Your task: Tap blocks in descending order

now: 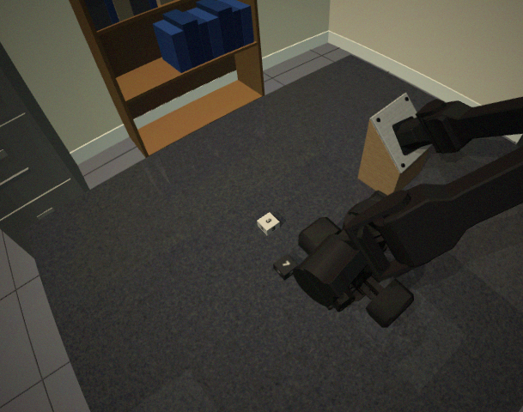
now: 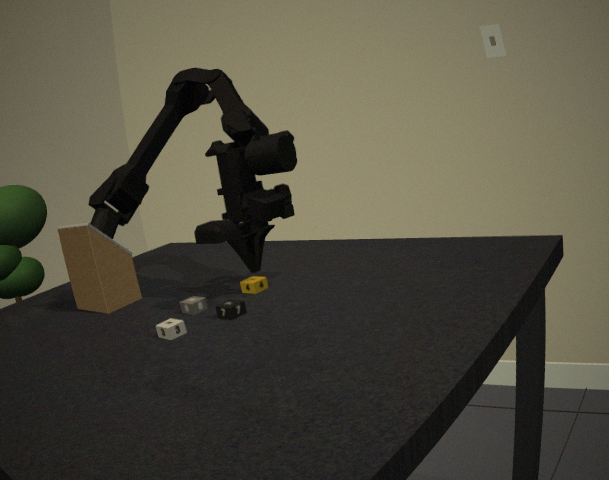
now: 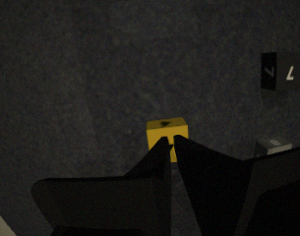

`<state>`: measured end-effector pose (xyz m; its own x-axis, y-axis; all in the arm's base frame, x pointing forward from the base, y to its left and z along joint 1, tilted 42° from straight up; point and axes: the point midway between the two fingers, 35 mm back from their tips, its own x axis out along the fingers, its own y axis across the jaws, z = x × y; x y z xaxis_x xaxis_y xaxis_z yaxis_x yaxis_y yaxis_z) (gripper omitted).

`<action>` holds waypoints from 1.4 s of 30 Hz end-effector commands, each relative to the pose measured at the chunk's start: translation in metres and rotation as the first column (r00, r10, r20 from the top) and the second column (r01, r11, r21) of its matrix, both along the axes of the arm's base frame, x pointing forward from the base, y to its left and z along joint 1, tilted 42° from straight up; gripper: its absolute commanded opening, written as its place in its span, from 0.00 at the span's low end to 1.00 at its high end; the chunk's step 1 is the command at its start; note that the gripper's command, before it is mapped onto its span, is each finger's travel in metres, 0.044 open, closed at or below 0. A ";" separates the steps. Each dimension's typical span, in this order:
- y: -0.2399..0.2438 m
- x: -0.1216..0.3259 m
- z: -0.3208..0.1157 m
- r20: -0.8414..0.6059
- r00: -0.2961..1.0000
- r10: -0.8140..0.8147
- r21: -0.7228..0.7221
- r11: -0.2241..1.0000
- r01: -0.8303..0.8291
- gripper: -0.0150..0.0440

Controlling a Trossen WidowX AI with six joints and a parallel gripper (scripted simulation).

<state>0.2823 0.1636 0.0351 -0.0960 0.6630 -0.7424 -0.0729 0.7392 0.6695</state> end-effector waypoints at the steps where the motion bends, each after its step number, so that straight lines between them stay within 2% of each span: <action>1: 0.004 -0.001 -0.004 -0.003 1.000 -0.003 0.004 1.000 0.003 0.29; 14: 0.013 -0.003 -0.014 -0.003 1.000 -0.003 0.005 1.000 0.003 0.29; 23: -0.014 0.003 0.015 -0.002 1.000 -0.003 0.002 1.000 0.003 0.29; 27: -0.054 0.009 0.060 -0.003 1.000 -0.003 0.000 1.000 0.003 0.29; 29: -0.061 0.009 0.068 -0.003 1.000 -0.003 0.001 1.000 0.003 0.29; 35: -0.072 0.015 0.059 0.002 1.000 -0.009 -0.012 1.000 0.009 0.29; 42: -0.143 0.041 -0.002 0.011 1.000 -0.022 -0.058 0.998 0.022 0.29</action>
<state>0.3180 0.0451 0.0530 -0.0748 0.6289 -0.7739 -0.0636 0.7714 0.6331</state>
